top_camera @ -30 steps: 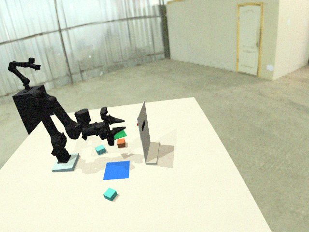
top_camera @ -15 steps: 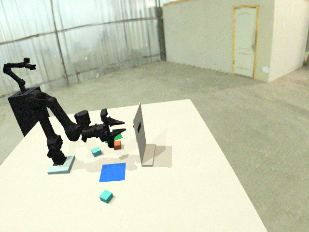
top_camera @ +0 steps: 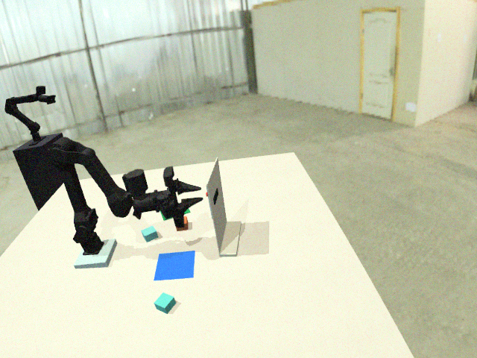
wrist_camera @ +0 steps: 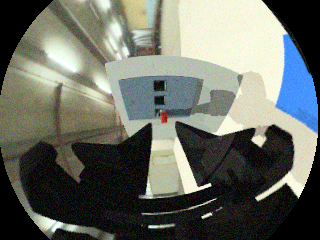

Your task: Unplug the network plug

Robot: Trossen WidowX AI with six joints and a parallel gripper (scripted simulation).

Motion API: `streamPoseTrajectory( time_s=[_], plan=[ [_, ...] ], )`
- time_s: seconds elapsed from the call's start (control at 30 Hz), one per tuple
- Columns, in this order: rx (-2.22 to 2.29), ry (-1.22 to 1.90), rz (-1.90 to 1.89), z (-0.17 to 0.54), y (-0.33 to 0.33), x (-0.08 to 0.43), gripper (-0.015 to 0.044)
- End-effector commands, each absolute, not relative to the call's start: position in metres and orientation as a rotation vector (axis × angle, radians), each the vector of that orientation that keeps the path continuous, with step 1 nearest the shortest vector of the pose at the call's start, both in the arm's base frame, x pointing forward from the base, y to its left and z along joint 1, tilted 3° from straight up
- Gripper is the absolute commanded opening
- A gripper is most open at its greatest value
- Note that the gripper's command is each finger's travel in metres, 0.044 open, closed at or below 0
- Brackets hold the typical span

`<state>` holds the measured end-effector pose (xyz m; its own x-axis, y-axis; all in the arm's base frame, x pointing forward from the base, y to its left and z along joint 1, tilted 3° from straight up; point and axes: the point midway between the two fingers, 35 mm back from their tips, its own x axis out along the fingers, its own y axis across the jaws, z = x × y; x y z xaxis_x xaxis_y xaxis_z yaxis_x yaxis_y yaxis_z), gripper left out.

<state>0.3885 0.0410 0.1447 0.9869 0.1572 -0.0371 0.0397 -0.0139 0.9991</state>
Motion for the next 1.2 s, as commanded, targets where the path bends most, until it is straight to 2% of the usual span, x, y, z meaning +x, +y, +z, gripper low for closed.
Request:
streamPoseTrajectory(
  time_s=[0.0,0.47,0.53,1.03,1.17],
  plan=[
    [1.585,0.155,0.097,0.145,0.041,0.398,0.0156],
    [1.585,0.154,0.098,0.143,0.038,0.414,0.0156],
    [1.585,0.154,0.098,0.143,0.038,0.414,0.0104],
    [1.585,0.154,0.098,0.143,0.038,0.414,0.0004],
    [1.585,0.154,0.098,0.143,0.038,0.414,0.0000]
  ],
)
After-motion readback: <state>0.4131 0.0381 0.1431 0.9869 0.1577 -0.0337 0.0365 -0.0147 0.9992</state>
